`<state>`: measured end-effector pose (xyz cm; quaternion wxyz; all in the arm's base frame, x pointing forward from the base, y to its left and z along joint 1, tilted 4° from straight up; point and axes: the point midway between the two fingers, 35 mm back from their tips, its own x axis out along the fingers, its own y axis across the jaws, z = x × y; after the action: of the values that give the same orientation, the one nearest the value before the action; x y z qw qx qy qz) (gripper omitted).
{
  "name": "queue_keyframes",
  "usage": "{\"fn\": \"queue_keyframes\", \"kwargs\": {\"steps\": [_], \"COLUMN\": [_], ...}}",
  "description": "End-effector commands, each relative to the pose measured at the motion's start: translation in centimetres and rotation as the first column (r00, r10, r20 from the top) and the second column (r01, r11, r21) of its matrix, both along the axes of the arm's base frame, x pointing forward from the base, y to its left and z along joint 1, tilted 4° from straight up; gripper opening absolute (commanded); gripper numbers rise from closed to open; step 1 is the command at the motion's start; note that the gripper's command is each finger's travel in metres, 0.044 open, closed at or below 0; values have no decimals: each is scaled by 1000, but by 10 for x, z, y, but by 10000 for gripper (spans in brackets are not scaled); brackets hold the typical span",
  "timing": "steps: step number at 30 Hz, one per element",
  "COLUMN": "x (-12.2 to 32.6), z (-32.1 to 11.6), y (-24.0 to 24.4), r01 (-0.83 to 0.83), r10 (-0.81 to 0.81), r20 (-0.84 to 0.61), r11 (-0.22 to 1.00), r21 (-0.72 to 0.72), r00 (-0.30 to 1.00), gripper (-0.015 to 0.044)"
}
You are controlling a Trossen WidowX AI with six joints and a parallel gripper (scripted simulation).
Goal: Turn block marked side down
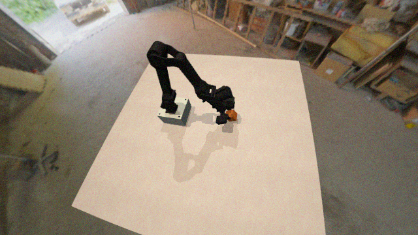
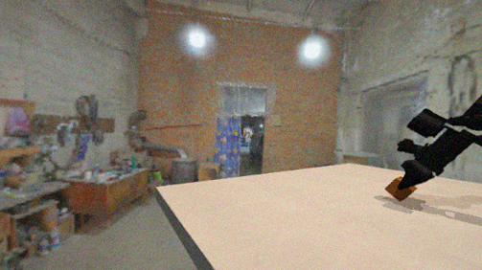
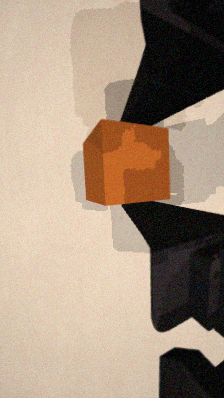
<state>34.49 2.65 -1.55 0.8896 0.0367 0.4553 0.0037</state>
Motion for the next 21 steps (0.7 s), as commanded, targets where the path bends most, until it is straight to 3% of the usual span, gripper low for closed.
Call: {"fn": "queue_keyframes", "kwargs": {"steps": [1,21], "x": [1,-2], "z": [-10,-28], "y": [0,1], "r01": [7,27], "r10": [-7,-23], "r20": [40,294], "r11": [1000,1000], "r21": [-5,-10], "r00": [999,956], "gripper": [0,0]}}
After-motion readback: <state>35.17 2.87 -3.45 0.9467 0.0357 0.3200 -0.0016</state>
